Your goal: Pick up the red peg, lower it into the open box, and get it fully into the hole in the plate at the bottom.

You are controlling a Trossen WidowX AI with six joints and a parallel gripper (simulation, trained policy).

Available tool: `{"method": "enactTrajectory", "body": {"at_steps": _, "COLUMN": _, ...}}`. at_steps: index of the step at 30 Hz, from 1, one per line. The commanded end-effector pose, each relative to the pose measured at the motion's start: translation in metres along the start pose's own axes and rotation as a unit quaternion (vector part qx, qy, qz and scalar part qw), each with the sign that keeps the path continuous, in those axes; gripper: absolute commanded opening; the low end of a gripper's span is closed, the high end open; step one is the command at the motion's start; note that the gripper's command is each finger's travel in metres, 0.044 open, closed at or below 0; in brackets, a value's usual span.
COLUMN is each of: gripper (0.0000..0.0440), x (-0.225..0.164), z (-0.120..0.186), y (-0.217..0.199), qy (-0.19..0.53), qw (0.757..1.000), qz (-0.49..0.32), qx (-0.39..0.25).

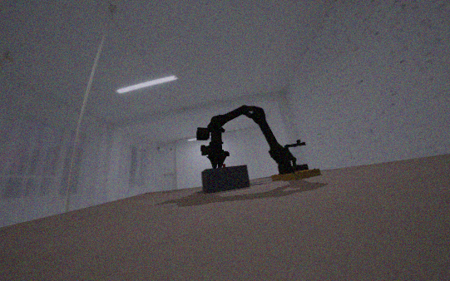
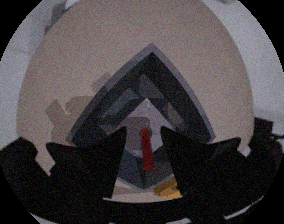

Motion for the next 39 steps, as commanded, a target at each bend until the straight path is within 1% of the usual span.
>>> {"method": "enactTrajectory", "body": {"at_steps": 1, "gripper": 0.0224, "x": 0.004, "z": 0.005, "y": 0.005, "qy": 0.016, "qw": 1.0, "qz": 0.001, "qx": -0.004}}
{"method": "enactTrajectory", "body": {"at_steps": 28, "gripper": 0.0238, "x": 0.019, "z": 0.053, "y": 0.032, "qy": 0.08, "qw": 0.995, "qz": -0.048, "qx": -0.04}}
{"method": "enactTrajectory", "body": {"at_steps": 39, "gripper": 0.0251, "x": 0.028, "z": 0.052, "y": 0.048, "qy": 0.067, "qw": 0.995, "qz": -0.065, "qx": -0.031}}
Point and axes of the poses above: the point midway between the two fingers, 35 mm back from their tips, its own z axis back along the fingers, its own y axis across the jaws, x = y × z, the point moved 10 cm from there along z, back along the fingers, and after that the axes turned 9 degrees about -z, right-handed, at the moved point
